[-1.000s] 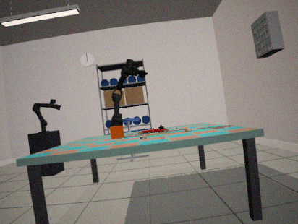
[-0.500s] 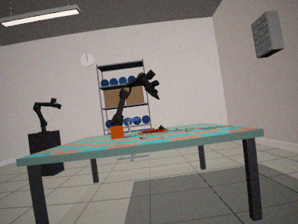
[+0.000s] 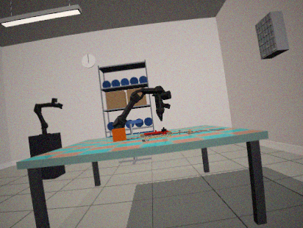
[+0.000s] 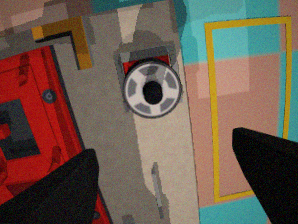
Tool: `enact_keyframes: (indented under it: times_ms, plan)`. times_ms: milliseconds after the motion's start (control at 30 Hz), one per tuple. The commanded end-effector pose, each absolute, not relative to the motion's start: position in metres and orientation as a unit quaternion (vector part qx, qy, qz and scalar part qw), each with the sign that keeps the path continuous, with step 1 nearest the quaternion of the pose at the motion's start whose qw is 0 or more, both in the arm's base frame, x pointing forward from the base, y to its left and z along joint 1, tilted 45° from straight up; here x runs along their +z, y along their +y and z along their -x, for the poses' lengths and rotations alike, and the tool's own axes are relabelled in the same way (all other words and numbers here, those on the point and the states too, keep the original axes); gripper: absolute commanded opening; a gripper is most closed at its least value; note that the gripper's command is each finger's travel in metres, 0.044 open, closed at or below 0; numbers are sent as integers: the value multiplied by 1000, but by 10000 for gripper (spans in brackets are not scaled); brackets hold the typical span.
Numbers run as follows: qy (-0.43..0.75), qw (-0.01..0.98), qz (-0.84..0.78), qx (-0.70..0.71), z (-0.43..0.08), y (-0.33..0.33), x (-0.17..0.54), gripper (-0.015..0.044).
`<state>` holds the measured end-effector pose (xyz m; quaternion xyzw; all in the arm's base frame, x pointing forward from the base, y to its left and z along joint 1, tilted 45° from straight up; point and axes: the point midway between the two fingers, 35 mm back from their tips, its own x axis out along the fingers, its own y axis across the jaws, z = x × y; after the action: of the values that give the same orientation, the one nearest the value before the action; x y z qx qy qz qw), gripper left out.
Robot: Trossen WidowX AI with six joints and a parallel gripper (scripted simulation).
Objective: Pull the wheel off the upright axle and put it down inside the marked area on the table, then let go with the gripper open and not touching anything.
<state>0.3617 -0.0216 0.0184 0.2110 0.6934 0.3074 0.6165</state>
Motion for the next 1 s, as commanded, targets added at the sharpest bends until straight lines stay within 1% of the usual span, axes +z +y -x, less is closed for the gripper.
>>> enact_keyframes:
  times_ms: [0, 300, 733, 967]
  plan:
    - [692, 614, -210, 317, -365, -20, 18, 300]
    - [692, 614, -210, 317, -372, -16, 15, 300]
    - [691, 614, -210, 318, -360, 29, -34, 300]
    - [691, 614, -210, 318, -359, 32, -37, 300]
